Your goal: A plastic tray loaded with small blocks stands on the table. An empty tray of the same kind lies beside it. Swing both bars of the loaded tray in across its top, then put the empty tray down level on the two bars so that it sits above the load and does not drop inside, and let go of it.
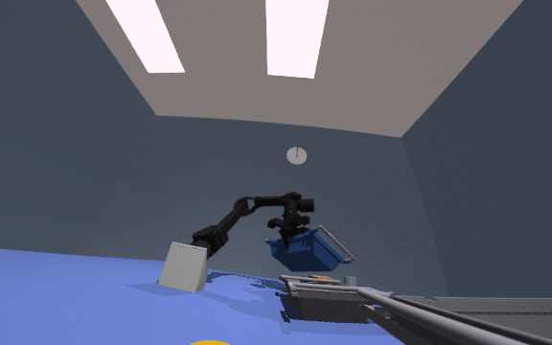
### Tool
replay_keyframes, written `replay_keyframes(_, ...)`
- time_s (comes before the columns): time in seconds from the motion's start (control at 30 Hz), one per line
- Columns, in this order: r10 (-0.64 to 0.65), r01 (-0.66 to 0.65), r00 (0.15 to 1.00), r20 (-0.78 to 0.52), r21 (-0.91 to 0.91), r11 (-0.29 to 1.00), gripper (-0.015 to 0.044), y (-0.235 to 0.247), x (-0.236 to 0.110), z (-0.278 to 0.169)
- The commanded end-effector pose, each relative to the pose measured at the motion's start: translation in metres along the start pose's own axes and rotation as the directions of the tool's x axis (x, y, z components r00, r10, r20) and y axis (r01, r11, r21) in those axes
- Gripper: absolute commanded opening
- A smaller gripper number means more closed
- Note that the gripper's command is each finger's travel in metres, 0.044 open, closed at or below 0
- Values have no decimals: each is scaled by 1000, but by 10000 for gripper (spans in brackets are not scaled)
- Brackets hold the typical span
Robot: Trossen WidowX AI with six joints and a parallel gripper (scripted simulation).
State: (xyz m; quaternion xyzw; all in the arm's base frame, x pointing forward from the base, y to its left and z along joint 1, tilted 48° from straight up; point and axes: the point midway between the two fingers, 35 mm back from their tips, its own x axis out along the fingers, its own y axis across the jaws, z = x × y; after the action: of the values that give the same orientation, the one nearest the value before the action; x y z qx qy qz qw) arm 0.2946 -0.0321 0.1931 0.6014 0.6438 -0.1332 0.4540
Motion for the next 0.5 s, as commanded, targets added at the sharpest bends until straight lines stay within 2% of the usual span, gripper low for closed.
replay_keyframes(0.0,21,-22,1000,19,44,999,0,-1,-9,16)
replay_keyframes(0.47,28,-29,1000,6,214,976,0,-19,-14,76)
